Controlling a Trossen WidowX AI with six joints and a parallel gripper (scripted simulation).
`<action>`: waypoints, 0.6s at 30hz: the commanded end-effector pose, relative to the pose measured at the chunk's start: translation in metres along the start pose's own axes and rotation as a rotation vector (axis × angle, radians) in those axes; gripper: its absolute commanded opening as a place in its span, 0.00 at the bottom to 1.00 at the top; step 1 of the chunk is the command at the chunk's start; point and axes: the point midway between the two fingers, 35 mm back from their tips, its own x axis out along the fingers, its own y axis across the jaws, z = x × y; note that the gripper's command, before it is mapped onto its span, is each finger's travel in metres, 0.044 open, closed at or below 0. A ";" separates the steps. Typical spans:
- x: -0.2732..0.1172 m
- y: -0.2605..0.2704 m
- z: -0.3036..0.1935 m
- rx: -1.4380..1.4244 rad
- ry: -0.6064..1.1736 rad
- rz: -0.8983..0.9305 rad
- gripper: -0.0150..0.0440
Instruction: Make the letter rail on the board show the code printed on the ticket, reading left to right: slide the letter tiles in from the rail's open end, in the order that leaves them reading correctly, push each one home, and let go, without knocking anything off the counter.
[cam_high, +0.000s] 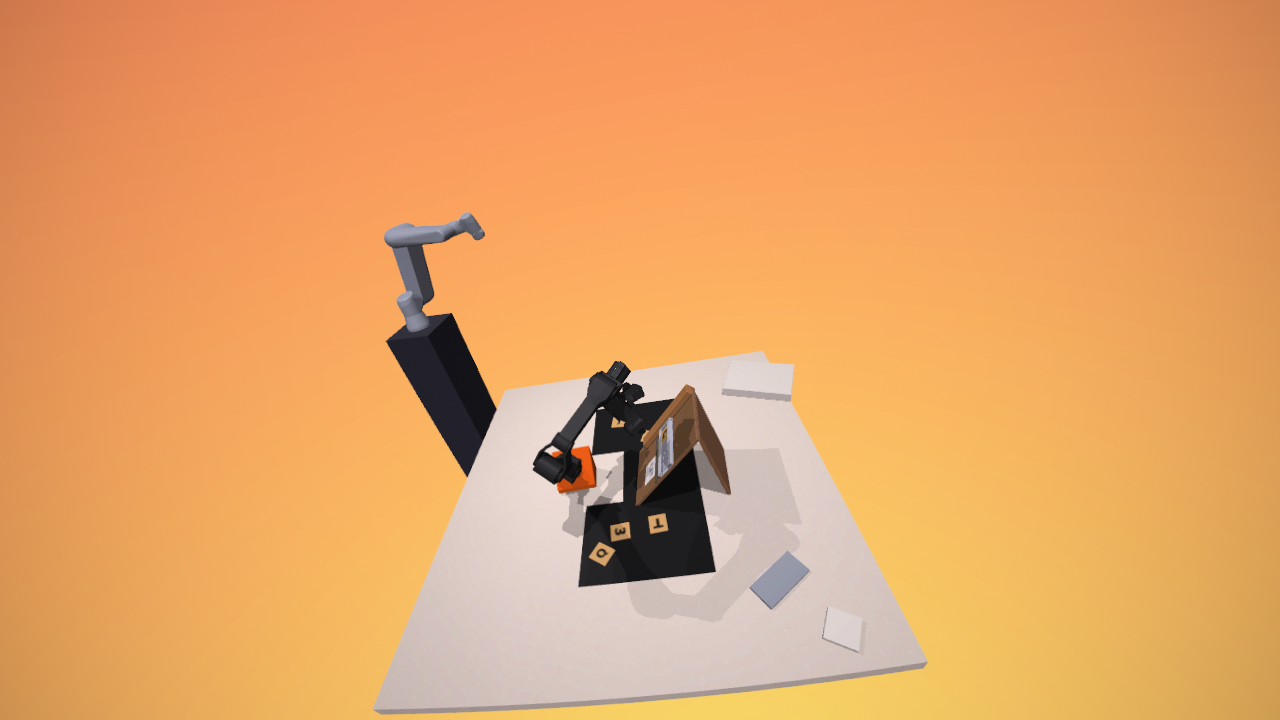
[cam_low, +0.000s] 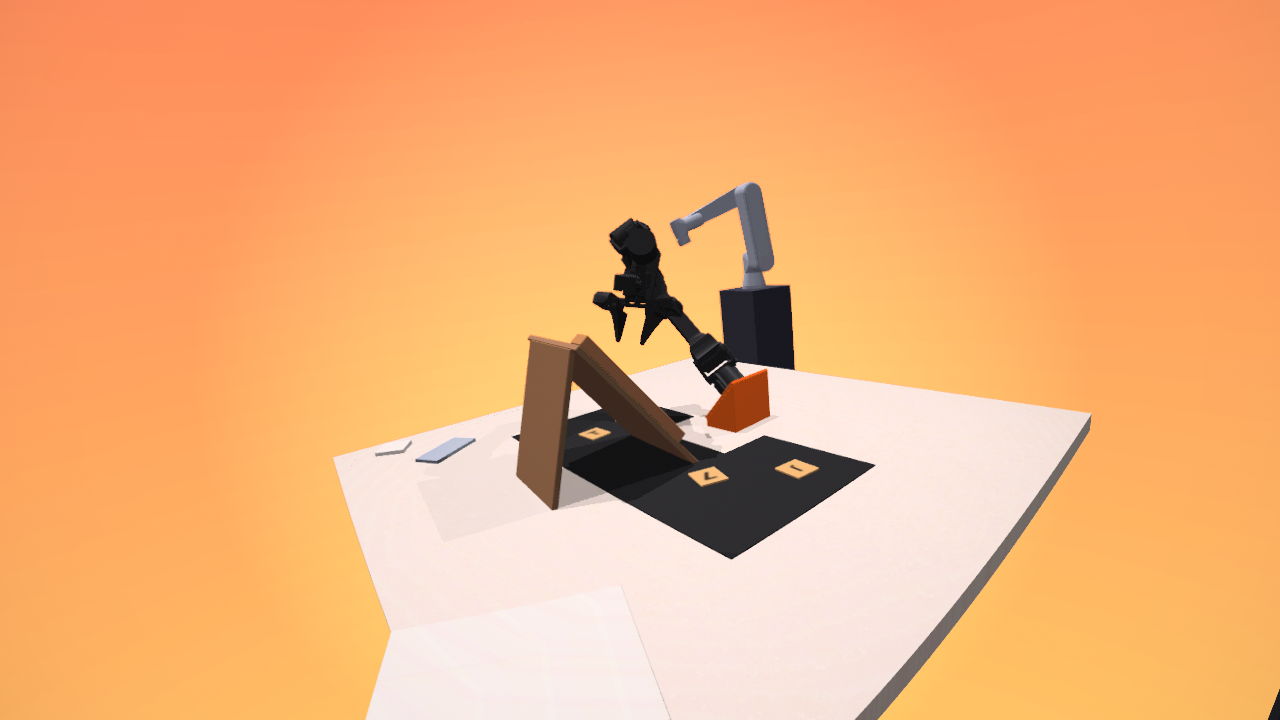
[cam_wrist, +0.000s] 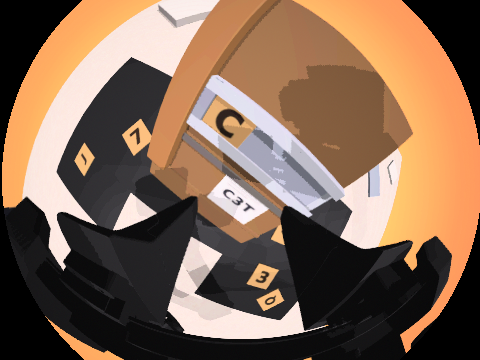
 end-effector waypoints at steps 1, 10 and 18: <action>-0.037 0.002 -0.030 -0.428 -0.195 -0.049 0.88; -0.063 0.005 -0.073 -0.989 -0.446 -0.216 1.00; -0.063 0.005 -0.073 -0.989 -0.446 -0.216 1.00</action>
